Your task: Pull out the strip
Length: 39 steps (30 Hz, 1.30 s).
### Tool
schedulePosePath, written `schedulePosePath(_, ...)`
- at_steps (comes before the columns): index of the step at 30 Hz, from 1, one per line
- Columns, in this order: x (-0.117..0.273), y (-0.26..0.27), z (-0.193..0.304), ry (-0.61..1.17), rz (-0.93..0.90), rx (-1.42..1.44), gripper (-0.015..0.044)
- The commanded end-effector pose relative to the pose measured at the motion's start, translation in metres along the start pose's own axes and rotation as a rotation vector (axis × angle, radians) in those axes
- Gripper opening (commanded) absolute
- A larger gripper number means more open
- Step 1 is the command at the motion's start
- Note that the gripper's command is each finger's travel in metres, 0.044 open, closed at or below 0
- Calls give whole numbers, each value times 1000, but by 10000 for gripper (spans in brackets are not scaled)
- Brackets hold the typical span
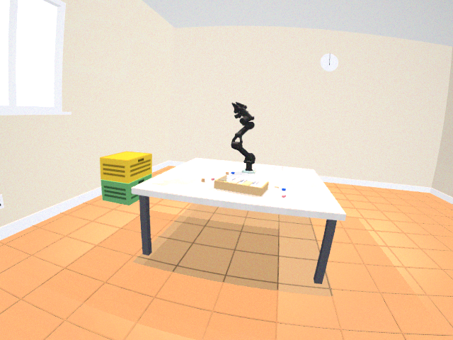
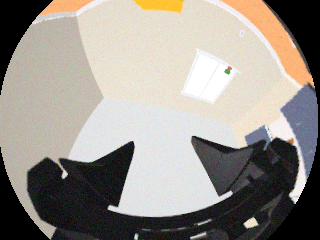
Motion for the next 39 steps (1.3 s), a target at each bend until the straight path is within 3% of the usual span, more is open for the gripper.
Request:
schedulePosePath(1,0,2,0,3,-8,-3,400)
schedulePosePath(10,26,82,33,248,-385,-121,400)
schedulePosePath(21,116,130,96,763,-732,-131,400)
schedulePosePath(31,220,95,144,1339,-820,21,400)
schedulePosePath(39,288,21,151,1777,-724,253,400)
Point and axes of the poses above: the point midway between the two fingers, 35 mm back from their tips, its own x axis back along the fingers, its own y axis across the jaws, z = x × y, the point moved 4 cm from there along x, back along the fingers, and after that the axes turned 3 degrees about -x, right-handed, at the moved point
